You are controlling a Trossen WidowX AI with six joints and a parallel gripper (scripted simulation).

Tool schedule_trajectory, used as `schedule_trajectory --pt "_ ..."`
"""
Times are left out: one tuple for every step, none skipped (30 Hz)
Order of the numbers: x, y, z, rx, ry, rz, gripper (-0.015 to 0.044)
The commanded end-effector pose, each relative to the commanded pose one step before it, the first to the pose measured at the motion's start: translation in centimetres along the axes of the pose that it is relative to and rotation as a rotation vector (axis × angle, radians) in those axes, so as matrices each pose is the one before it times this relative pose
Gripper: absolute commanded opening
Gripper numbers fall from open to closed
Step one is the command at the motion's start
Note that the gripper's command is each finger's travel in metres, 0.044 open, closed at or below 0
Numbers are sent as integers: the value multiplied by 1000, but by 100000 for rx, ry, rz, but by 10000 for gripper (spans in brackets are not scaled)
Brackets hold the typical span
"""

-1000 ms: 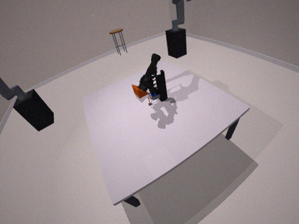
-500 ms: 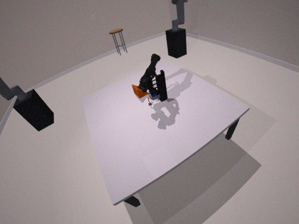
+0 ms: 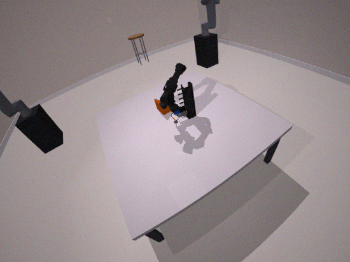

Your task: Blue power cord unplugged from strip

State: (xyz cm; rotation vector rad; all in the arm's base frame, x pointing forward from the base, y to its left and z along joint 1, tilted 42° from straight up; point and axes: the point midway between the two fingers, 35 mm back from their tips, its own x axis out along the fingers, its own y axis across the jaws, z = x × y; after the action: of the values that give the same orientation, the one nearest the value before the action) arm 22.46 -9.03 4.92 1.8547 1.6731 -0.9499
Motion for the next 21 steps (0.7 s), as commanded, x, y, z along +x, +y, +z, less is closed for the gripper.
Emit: schedule_trajectory --pt "-404 -245 1510 1693 -538 746 0" --pt "-8 -37 160 3 11 -1 0" --pt "45 17 -172 -6 91 -7 26" --pt "98 32 -370 -14 201 -18 53" --pt "62 17 -232 -9 130 -14 79" --pt "0 0 0 0 0 0 105" --pt "0 0 0 0 0 0 131" --pt "0 0 0 0 0 0 157" --pt "0 0 0 0 0 0 184" --pt "0 0 0 0 0 0 210" --pt "0 0 0 0 0 0 236" --pt "0 0 0 0 0 0 263" --pt "0 0 0 0 0 0 289" --pt "0 0 0 0 0 0 315" --pt "0 0 0 0 0 0 341" --pt "-61 26 240 8 -44 13 368" --pt "-128 47 514 15 -86 25 394" --pt "-159 46 671 15 -95 25 420" --pt "-198 34 885 12 -97 22 440" --pt "-239 1 1166 3 -79 11 440" --pt "-191 -40 1026 -11 -25 -4 440"
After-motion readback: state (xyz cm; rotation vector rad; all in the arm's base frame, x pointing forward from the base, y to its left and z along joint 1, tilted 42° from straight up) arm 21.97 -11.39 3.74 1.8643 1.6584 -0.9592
